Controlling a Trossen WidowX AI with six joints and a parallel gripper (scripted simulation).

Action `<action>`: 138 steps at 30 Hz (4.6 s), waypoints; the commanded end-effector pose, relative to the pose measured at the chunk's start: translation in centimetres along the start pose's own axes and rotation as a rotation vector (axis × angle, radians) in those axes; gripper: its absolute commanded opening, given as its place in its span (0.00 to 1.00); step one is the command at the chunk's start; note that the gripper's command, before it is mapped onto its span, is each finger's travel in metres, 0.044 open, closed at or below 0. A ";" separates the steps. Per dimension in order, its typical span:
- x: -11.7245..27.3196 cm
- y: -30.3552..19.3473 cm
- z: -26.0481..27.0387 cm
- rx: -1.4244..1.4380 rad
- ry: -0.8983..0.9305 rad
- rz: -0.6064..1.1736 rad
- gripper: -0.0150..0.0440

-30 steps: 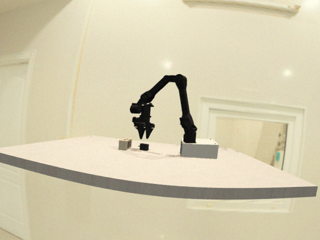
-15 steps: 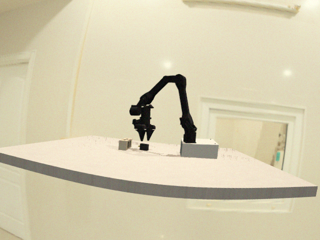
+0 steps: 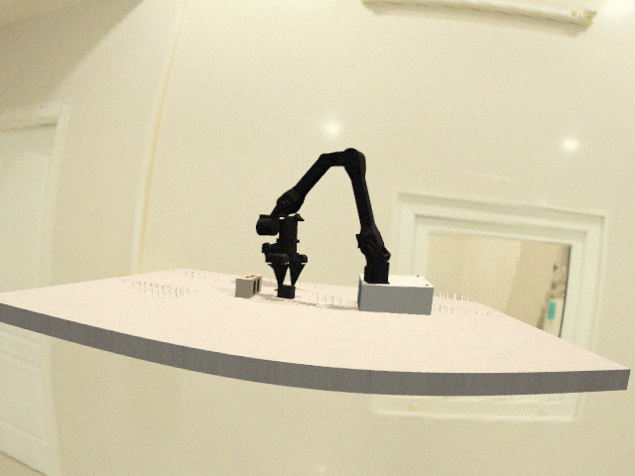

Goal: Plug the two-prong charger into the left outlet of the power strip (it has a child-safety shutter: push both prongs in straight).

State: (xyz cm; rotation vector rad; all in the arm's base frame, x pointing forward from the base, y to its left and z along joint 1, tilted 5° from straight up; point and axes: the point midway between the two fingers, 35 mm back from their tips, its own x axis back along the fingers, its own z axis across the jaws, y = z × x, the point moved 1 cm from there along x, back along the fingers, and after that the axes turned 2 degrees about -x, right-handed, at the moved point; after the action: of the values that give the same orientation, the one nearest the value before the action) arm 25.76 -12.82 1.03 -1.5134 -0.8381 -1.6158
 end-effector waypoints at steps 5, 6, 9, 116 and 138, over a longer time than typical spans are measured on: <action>-1.4 0.0 0.0 -0.003 -0.003 0.006 1.00; -1.6 0.0 0.0 -0.003 -0.003 0.006 1.00; -2.1 0.0 -0.1 -0.003 -0.003 0.006 1.00; -1.6 2.1 5.6 0.328 -0.019 -0.001 0.25; -1.6 2.8 5.8 0.331 -0.019 -0.002 0.25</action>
State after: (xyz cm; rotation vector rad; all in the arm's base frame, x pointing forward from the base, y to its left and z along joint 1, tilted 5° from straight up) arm 31.03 -9.01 -0.14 -1.2886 -1.0610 -1.3858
